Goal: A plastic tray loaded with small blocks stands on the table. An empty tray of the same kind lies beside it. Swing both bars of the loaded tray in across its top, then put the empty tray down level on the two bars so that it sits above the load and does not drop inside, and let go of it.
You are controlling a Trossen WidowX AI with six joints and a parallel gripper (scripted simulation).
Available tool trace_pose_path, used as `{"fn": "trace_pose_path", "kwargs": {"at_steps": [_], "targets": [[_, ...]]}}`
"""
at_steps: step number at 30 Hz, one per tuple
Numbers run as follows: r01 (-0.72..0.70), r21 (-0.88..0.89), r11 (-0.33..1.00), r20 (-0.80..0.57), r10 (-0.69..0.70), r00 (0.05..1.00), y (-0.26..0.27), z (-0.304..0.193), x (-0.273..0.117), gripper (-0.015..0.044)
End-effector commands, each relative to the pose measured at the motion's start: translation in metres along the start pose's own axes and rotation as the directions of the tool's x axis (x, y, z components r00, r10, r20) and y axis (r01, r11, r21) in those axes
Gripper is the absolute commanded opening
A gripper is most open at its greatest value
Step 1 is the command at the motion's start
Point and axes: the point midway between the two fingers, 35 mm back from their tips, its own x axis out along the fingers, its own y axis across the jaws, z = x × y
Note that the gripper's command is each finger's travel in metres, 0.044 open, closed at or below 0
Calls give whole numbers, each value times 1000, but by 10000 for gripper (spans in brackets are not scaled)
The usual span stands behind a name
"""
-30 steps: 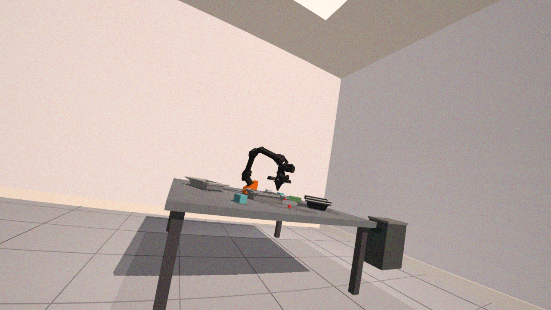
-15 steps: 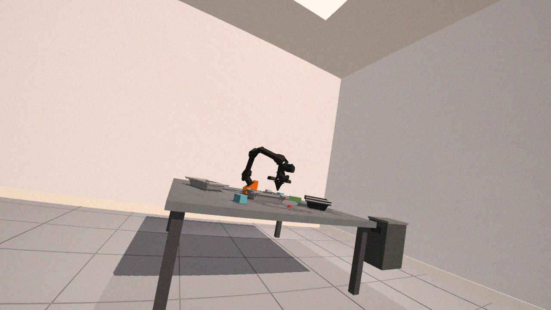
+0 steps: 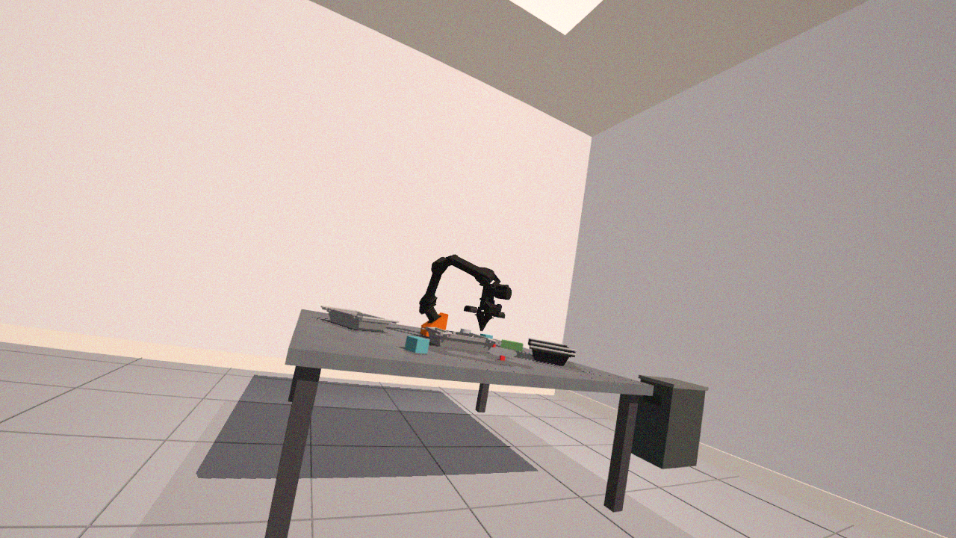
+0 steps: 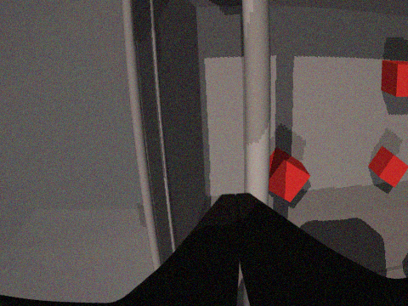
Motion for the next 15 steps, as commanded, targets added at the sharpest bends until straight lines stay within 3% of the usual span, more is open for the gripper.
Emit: {"fn": "trace_pose_path", "kwargs": {"at_steps": [1, 2, 9, 15], "targets": [[0, 0, 1000, 0, 0, 1000, 0, 0, 0, 0], [0, 0, 1000, 0, 0, 1000, 0, 0, 0, 0], [0, -2, 1000, 0, 0, 1000, 0, 0, -2, 184], [6, -56, 998, 4, -6, 1000, 2, 2, -48, 341]]}}
